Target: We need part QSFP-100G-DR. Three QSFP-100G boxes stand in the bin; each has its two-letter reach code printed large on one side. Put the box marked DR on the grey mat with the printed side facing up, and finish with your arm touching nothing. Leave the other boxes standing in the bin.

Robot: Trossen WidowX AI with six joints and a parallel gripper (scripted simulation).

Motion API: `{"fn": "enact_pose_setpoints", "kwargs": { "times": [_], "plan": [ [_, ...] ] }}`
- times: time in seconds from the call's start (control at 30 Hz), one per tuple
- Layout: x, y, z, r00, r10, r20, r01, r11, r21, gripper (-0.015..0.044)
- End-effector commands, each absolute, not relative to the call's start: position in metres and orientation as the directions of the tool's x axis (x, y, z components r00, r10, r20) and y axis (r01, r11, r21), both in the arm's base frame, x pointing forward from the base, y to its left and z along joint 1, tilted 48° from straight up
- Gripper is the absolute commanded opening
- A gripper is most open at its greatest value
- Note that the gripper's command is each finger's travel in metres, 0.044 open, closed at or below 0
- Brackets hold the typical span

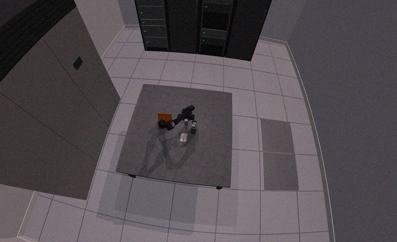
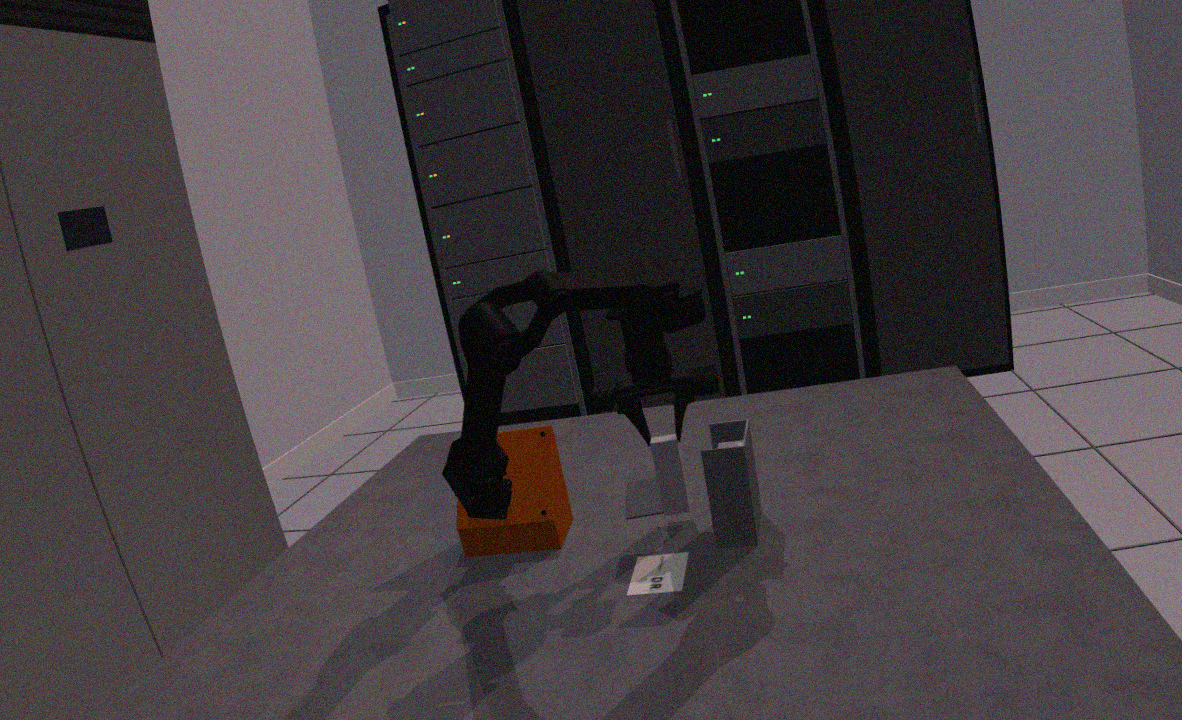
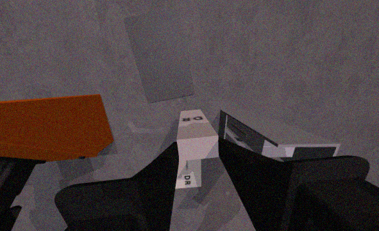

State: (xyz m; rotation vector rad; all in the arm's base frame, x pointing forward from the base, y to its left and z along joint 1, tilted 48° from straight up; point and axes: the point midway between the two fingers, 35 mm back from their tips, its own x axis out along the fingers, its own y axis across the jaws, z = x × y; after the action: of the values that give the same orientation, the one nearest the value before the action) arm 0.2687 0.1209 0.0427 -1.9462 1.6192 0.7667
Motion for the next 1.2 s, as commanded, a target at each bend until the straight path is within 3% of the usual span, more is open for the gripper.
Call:
{"fn": "enact_pose_setpoints", "kwargs": {
  "times": [0.0,1.17],
  "plan": [
    [0.261,0.126,0.033,0.129,-0.711,-0.691,-0.984,-0.18,0.002,0.0156],
    [0.227,0.144,-0.005,0.127,-0.715,-0.687,-0.971,-0.231,0.062,0.0156]
  ]
}}
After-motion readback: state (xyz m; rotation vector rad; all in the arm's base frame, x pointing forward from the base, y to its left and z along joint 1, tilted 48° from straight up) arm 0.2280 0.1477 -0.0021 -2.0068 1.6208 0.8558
